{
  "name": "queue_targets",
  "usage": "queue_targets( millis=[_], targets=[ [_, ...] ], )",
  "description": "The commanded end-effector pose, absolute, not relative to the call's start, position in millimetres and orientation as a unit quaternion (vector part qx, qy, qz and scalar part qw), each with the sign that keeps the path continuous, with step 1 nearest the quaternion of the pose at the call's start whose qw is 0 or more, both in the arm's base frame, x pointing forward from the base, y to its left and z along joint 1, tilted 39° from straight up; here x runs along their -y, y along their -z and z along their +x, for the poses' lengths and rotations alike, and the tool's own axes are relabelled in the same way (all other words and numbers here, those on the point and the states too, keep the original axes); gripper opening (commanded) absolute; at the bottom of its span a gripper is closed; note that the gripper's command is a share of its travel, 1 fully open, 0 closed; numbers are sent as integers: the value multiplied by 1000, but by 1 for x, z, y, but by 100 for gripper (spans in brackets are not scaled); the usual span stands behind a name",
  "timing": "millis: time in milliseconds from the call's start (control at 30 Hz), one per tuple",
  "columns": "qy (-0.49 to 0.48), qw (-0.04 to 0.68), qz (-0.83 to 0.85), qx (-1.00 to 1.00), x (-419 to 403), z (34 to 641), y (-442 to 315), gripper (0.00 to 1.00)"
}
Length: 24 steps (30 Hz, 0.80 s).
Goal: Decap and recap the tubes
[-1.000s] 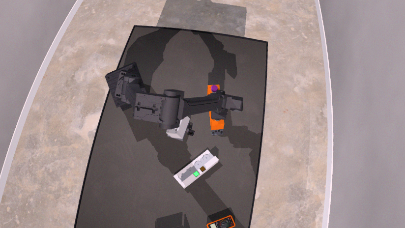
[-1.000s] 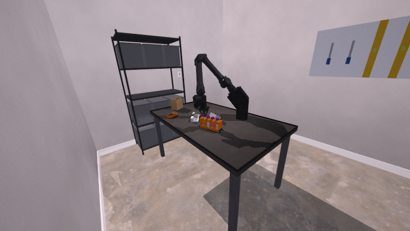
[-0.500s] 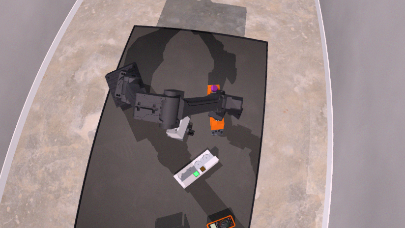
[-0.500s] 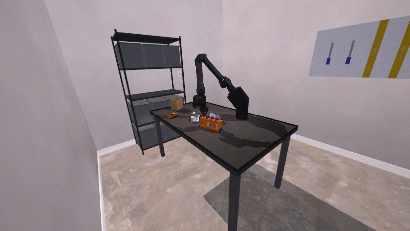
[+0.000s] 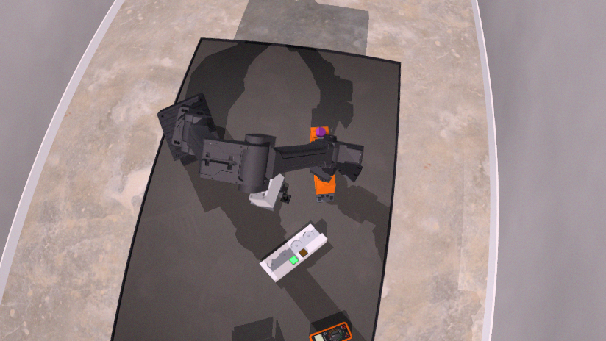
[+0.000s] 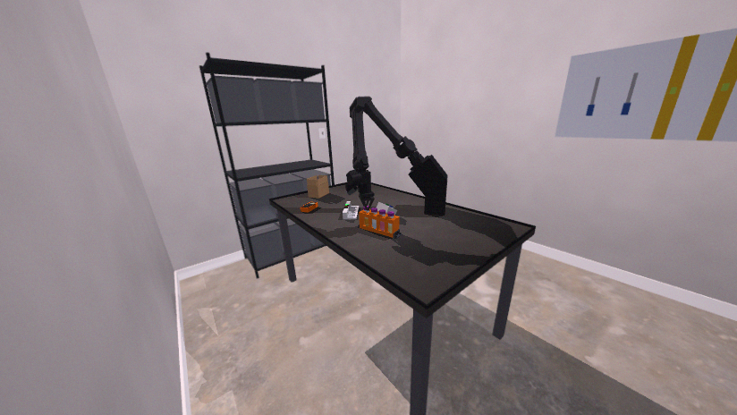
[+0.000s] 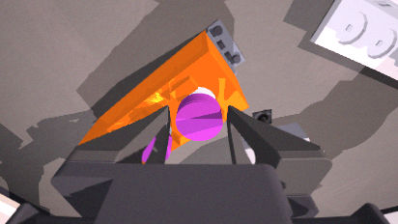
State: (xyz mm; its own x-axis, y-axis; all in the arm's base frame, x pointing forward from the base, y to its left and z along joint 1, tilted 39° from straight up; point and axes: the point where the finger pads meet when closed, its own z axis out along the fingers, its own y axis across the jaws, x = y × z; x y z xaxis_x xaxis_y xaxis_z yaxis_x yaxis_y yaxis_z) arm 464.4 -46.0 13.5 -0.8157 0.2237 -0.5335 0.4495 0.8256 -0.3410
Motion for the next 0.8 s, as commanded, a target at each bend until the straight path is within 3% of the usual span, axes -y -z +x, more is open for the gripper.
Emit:
queue_targets(
  millis=[0, 133, 767],
  targets=[
    [229, 248, 190, -922, 45, 468, -15, 49],
    [229, 248, 190, -922, 45, 468, -15, 49],
    [299, 141, -135, -934, 49, 459, -4, 49]
  ],
)
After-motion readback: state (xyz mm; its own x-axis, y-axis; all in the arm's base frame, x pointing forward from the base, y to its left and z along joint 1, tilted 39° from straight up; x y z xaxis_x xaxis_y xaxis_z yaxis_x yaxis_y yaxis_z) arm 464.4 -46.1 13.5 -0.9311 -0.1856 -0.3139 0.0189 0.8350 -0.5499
